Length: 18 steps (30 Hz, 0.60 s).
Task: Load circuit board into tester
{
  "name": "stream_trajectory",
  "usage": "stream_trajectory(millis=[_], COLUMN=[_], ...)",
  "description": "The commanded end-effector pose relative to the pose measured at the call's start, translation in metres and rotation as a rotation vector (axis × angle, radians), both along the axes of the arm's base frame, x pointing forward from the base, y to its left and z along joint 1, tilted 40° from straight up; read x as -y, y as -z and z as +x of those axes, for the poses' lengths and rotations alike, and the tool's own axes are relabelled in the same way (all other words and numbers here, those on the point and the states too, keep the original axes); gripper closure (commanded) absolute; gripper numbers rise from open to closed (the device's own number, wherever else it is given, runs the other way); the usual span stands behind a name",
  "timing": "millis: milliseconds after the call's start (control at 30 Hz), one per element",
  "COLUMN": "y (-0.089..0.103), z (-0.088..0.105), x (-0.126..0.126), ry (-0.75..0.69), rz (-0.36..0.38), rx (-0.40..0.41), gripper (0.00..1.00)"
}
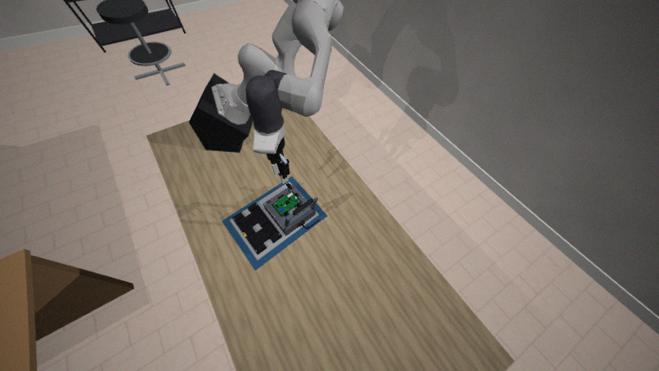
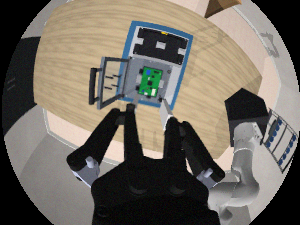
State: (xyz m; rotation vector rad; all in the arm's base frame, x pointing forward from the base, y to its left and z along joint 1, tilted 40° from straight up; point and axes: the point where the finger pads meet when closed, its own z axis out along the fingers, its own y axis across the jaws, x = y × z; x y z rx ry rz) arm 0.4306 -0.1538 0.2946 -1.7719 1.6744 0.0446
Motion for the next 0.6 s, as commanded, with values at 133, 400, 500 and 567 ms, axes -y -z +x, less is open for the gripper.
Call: stream_trajectory(millis=[133,400,500,567], y=[-0.003,-0.017,-0.025,-0.030], z=[0.004,0.033,0.048,0.059], x=[0.002,0.004,0.005,0.006], ry=[0.004,0.004,0.004,0.004], rz=[0.002,0.002,0.002,0.002], rx=[-0.004,-0.004,-0.004,-0.004], gripper=[0.70,0.70,0.70,0.70])
